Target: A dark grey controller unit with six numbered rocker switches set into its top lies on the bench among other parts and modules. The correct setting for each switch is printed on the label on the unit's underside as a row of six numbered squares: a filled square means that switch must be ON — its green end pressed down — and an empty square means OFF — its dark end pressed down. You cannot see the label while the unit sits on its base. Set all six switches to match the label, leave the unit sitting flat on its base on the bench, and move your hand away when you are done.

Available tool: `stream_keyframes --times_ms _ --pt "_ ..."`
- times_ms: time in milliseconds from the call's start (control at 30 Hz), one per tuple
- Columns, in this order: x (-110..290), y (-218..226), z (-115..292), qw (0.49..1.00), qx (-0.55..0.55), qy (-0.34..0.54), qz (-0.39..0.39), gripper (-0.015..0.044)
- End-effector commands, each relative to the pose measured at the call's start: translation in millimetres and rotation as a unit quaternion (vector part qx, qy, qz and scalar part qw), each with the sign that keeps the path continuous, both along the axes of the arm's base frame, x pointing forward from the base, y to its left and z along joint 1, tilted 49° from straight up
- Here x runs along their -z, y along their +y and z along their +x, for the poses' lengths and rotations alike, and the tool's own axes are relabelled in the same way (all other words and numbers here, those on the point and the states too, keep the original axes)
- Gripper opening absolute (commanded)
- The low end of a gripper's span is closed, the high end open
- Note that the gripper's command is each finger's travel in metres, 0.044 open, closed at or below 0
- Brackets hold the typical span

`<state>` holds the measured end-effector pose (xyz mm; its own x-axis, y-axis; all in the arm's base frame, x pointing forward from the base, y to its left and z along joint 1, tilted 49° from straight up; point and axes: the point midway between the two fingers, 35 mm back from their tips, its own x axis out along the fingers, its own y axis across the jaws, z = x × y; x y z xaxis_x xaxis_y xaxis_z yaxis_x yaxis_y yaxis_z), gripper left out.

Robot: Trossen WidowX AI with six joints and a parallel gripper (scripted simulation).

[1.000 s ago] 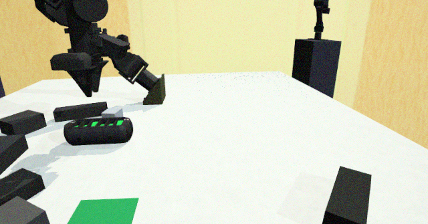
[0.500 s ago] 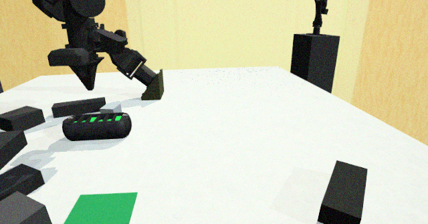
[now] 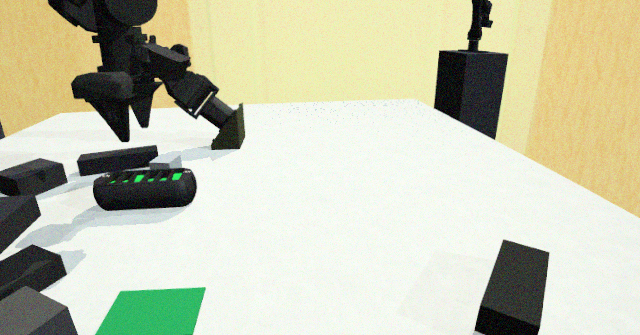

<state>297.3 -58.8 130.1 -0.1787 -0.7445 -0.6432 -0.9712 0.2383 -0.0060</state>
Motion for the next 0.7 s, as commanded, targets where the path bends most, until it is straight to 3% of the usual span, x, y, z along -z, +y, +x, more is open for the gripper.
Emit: stream_keyframes --times_ms 0,67,433,600,667 --pt "0 0 0 1.000 0.000 0.000 0.000 0.0440" --pt "0 0 0 1.000 0.000 0.000 0.000 0.0440" --pt "37 -32 -53 1.000 -0.010 0.013 0.010 0.0151" --pt "38 -33 -54 1.000 -0.010 0.013 0.010 0.0020" --pt "38 -33 -54 1.000 -0.010 0.013 0.010 0.0000"
